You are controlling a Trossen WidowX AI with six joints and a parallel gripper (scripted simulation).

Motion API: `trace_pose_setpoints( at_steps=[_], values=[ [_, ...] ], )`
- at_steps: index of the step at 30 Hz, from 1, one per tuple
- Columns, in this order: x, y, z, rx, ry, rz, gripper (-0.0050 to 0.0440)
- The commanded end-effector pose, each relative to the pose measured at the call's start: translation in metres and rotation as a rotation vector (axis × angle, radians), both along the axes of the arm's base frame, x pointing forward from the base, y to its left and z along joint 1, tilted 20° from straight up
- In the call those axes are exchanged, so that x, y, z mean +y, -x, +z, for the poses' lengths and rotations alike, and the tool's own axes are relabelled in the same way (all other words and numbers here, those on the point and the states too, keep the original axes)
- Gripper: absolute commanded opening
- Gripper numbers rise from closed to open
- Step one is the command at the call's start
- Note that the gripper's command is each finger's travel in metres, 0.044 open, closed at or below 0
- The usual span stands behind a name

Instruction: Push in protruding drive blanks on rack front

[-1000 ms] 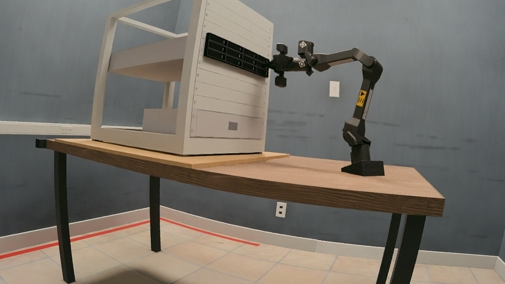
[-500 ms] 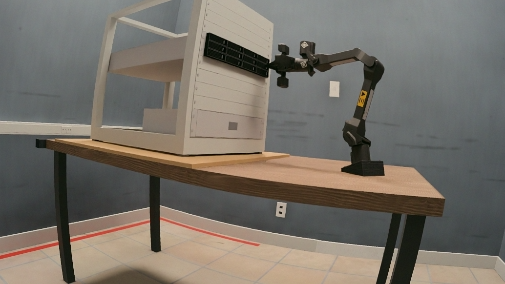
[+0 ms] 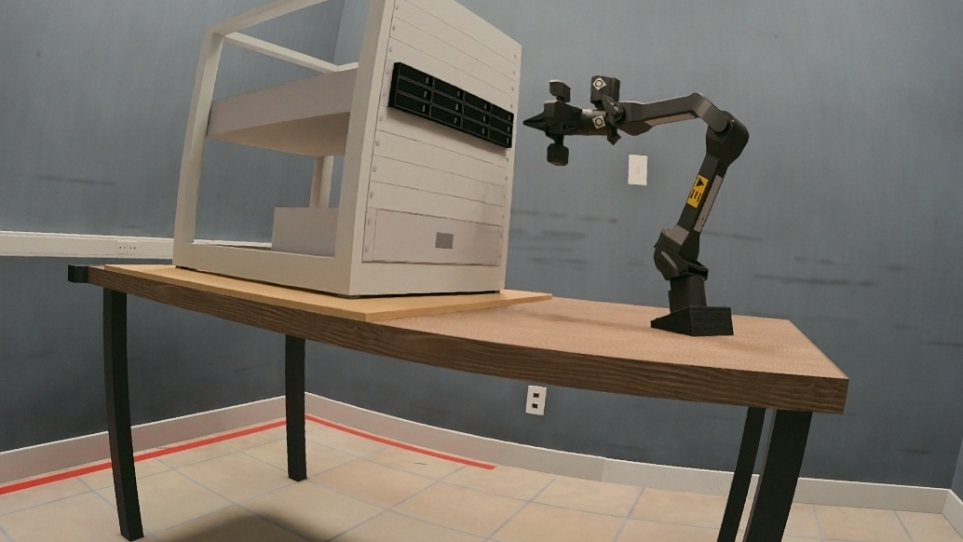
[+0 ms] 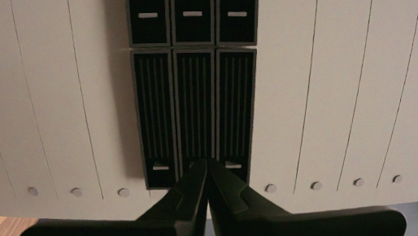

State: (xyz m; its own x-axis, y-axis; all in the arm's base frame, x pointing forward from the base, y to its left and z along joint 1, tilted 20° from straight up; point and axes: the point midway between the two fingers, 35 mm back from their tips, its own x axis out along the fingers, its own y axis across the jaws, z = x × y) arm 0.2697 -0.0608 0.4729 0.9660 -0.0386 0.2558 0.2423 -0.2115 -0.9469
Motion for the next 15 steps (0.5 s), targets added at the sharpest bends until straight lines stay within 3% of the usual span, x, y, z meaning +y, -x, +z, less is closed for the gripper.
trace_pose_setpoints(
  at_steps=[1,11,15],
  values=[
    [0.003,0.008,0.004,-0.014,0.006,0.004,-0.005],
    [0.003,0.008,0.003,-0.014,0.006,0.004,-0.005],
    [0.001,0.007,-0.01,-0.014,0.006,0.004,-0.005]
  ],
)
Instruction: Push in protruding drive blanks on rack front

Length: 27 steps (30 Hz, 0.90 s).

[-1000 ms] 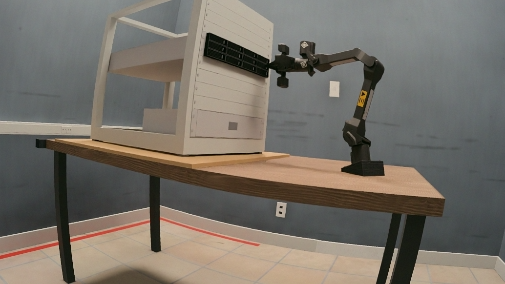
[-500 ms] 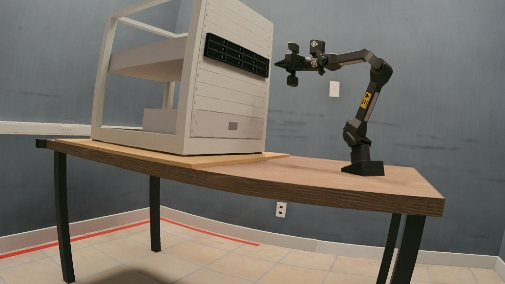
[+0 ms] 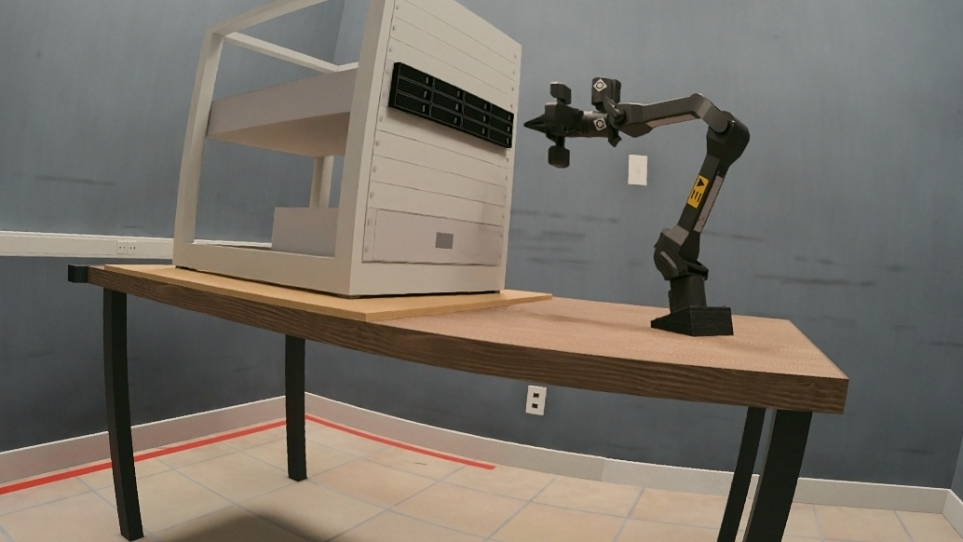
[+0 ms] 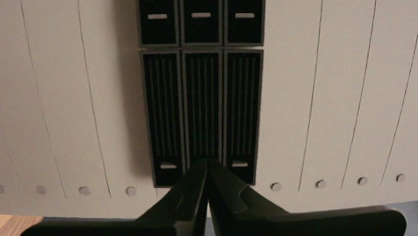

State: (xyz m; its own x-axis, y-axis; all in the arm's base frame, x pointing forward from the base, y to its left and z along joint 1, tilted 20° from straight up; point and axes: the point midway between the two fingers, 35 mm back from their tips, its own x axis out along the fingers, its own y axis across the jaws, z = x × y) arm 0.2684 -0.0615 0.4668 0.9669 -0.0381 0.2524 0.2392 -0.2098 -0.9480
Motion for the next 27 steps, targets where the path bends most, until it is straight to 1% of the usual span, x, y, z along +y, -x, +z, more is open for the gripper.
trace_pose_setpoints(
  at_steps=[1,8,11,17,27],
  values=[
    [0.001,0.006,-0.009,-0.018,0.007,0.003,-0.005],
    [0.0,0.005,-0.023,-0.018,0.007,0.003,-0.005],
    [0.0,0.004,-0.023,-0.018,0.007,0.003,-0.005],
    [-0.001,-0.011,-0.018,-0.018,0.007,0.003,-0.005],
    [-0.001,-0.011,-0.018,-0.018,0.007,0.003,-0.005]
  ],
)
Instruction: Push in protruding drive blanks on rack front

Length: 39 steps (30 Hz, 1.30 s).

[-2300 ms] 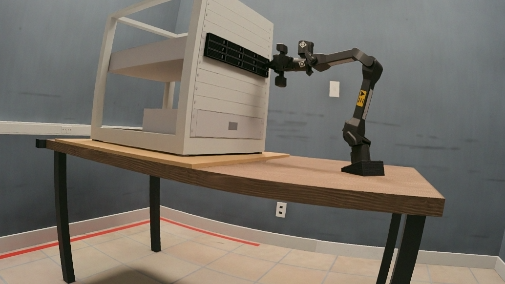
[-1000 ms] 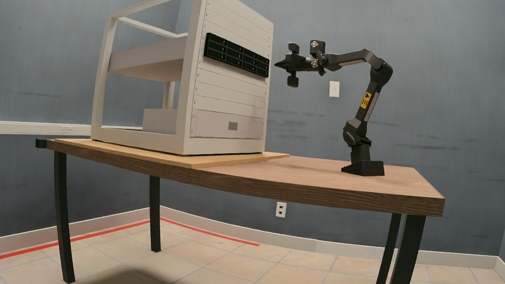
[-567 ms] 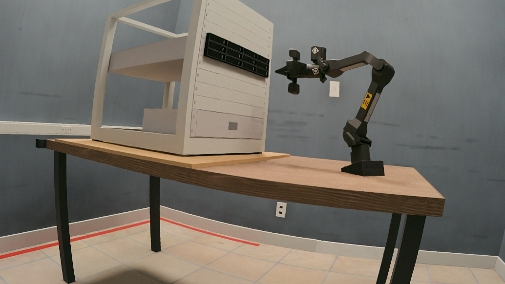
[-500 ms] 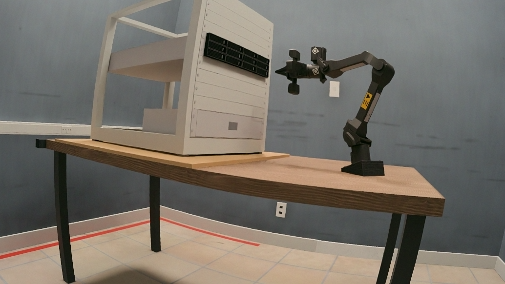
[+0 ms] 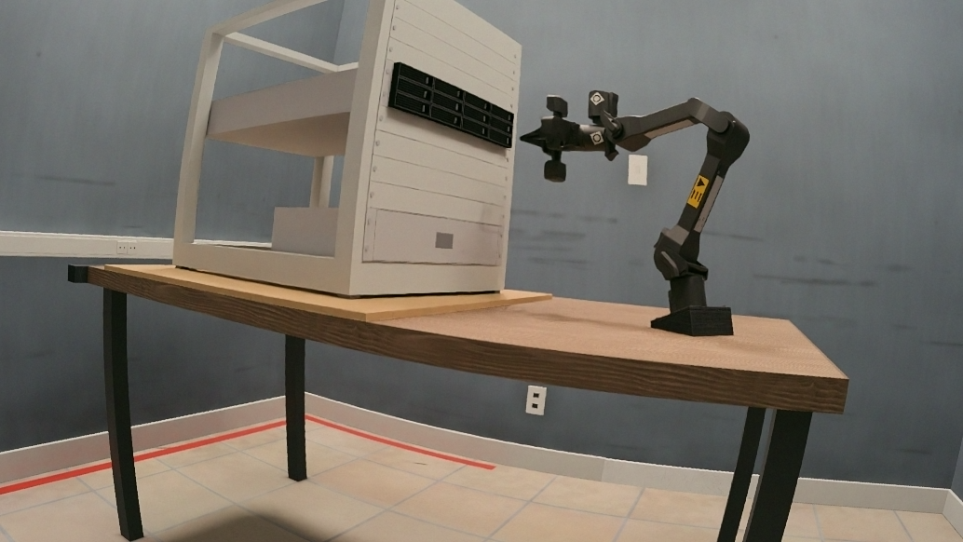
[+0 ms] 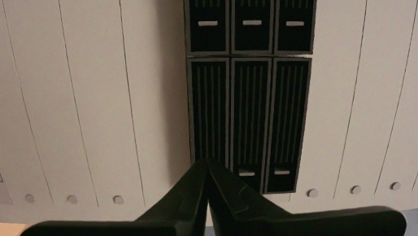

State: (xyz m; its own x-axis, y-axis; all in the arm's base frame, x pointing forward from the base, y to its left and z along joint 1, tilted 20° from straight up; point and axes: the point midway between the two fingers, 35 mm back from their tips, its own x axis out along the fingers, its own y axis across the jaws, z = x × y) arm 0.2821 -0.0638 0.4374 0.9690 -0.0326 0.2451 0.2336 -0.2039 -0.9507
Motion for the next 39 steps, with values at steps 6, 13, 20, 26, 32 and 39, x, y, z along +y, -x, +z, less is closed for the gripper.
trace_pose_setpoints(
  at_steps=[6,13,20,26,32,39],
  values=[
    [0.0014,0.0026,0.0111,-0.025,0.012,-0.003,-0.005],
    [0.0014,0.0026,0.0111,-0.025,0.012,-0.003,-0.005],
    [0.0013,0.0025,0.0112,-0.025,0.012,-0.003,-0.005],
    [-0.0006,-0.0015,0.0163,-0.025,0.012,-0.003,-0.005],
    [-0.0008,-0.0019,0.0167,-0.025,0.012,-0.003,-0.005],
    [-0.0008,-0.0019,0.0167,-0.025,0.012,-0.003,-0.005]
  ],
)
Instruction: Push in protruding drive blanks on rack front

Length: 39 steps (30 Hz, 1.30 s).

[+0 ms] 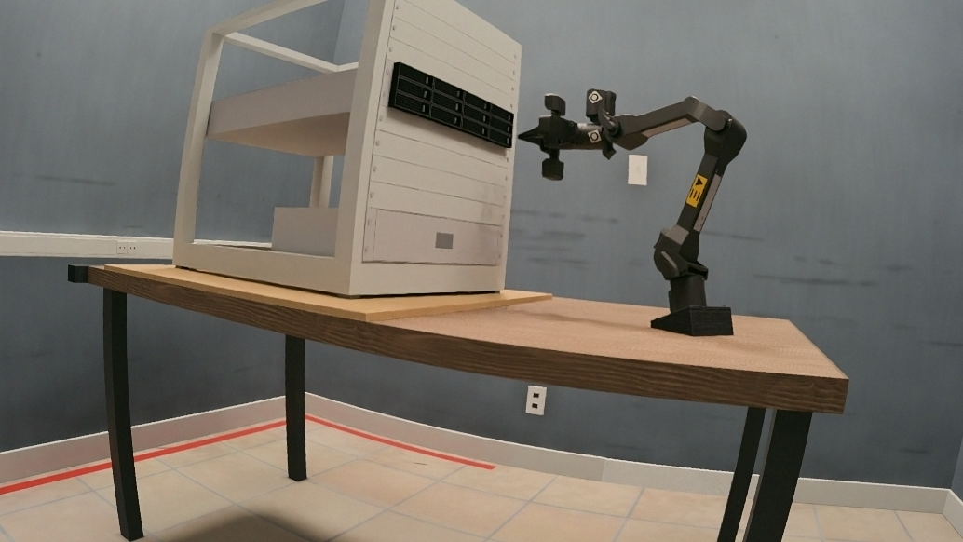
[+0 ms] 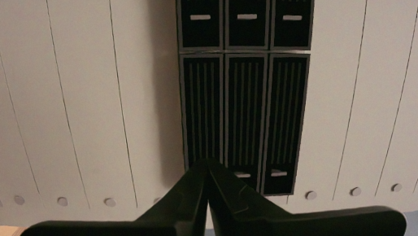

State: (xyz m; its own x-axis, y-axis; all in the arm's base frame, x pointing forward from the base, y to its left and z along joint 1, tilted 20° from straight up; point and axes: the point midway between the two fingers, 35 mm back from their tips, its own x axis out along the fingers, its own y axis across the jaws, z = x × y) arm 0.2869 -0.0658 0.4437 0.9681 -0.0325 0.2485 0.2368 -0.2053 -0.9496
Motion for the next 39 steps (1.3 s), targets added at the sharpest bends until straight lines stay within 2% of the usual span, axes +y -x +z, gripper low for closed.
trace_pose_setpoints(
  at_steps=[1,13,39],
  values=[
    [0.0012,0.0029,0.0104,-0.022,0.01,-0.003,-0.005],
    [0.0006,-0.0068,0.0123,-0.022,0.01,-0.003,-0.005],
    [0.0006,-0.0069,0.0123,-0.022,0.01,-0.003,-0.005]
  ],
)
